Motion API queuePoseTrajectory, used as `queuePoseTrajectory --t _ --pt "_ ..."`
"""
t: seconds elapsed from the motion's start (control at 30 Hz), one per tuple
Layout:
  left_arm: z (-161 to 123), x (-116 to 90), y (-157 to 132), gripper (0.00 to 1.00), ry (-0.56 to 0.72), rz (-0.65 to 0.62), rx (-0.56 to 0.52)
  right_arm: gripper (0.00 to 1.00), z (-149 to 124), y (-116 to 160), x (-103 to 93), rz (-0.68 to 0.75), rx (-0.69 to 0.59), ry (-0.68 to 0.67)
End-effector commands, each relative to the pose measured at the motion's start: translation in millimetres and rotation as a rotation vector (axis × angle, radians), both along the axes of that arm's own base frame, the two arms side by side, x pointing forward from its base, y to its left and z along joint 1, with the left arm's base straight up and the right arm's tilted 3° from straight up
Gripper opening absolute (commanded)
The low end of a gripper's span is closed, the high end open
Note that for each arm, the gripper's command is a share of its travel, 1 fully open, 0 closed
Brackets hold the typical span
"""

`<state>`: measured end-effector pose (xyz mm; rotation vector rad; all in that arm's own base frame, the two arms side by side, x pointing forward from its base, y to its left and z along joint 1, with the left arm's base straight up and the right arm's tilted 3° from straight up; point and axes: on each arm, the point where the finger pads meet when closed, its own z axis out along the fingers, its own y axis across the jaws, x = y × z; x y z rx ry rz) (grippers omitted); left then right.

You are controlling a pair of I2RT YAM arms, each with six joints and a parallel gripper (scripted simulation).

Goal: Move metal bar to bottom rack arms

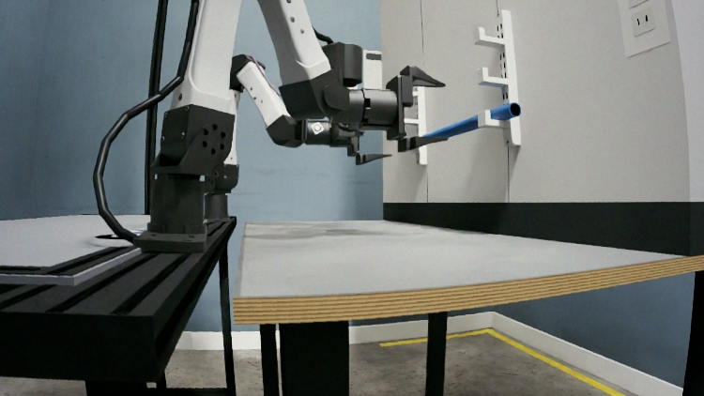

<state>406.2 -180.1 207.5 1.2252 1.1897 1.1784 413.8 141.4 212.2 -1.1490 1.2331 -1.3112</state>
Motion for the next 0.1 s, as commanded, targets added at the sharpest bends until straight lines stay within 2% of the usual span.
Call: queuePoseTrajectory --t 0.0,0.07 --pt "1.5 -6.8 1.0 1.00 -0.009 0.000 -0.012 1.00 7.2 0.4 -6.5 0.003 0.011 -0.023" --pt "1.5 -6.8 1.0 1.00 -0.009 0.000 -0.012 1.00 7.2 0.4 -6.5 0.003 0.011 -0.023"
